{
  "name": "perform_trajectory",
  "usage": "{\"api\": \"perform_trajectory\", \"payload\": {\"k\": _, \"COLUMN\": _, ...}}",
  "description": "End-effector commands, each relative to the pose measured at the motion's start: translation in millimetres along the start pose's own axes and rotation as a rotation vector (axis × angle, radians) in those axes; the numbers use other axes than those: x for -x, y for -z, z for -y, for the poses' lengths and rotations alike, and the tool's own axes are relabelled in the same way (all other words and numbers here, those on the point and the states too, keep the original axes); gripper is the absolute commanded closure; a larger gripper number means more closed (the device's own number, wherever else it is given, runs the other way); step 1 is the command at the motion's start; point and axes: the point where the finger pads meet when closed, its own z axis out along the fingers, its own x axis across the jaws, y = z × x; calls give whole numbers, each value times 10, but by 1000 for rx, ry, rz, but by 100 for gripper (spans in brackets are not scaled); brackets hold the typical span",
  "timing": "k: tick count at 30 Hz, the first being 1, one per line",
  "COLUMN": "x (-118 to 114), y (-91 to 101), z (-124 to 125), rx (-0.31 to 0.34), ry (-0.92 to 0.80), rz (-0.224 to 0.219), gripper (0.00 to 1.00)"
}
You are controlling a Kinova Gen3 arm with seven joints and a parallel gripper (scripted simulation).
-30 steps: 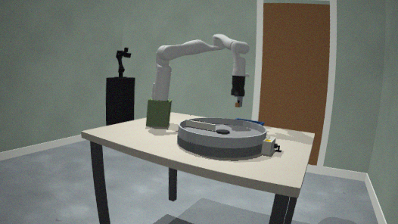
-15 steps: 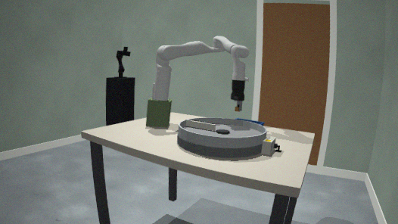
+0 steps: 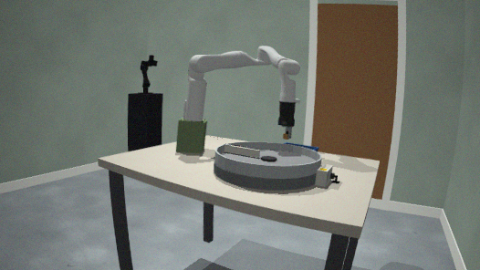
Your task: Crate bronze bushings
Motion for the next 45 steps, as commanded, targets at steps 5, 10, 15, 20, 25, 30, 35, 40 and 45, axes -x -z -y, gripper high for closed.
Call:
{"api": "perform_trajectory", "payload": {"k": 5, "x": -9, "y": -8, "z": -18, "rx": 4, "ry": -2, "rz": -1, "gripper": 100}}
{"api": "perform_trajectory", "payload": {"k": 10, "x": -5, "y": -111, "z": -13, "rx": 3, "ry": 0, "rz": -1, "gripper": 100}}
{"api": "perform_trajectory", "payload": {"k": 15, "x": 0, "y": -266, "z": -7, "rx": 3, "ry": 1, "rz": -1, "gripper": 100}}
{"api": "perform_trajectory", "payload": {"k": 20, "x": 0, "y": -266, "z": -7, "rx": 3, "ry": 1, "rz": -1, "gripper": 100}}
{"api": "perform_trajectory", "payload": {"k": 25, "x": 0, "y": -266, "z": -7, "rx": 3, "ry": 1, "rz": -1, "gripper": 100}}
{"api": "perform_trajectory", "payload": {"k": 30, "x": 0, "y": -351, "z": -7, "rx": 3, "ry": 1, "rz": -1, "gripper": 100}}
{"api": "perform_trajectory", "payload": {"k": 35, "x": 0, "y": -351, "z": -7, "rx": 3, "ry": 1, "rz": -1, "gripper": 100}}
{"api": "perform_trajectory", "payload": {"k": 40, "x": 0, "y": -351, "z": -7, "rx": 3, "ry": 1, "rz": -1, "gripper": 100}}
{"api": "perform_trajectory", "payload": {"k": 45, "x": 0, "y": -402, "z": -7, "rx": 3, "ry": 1, "rz": -1, "gripper": 100}}
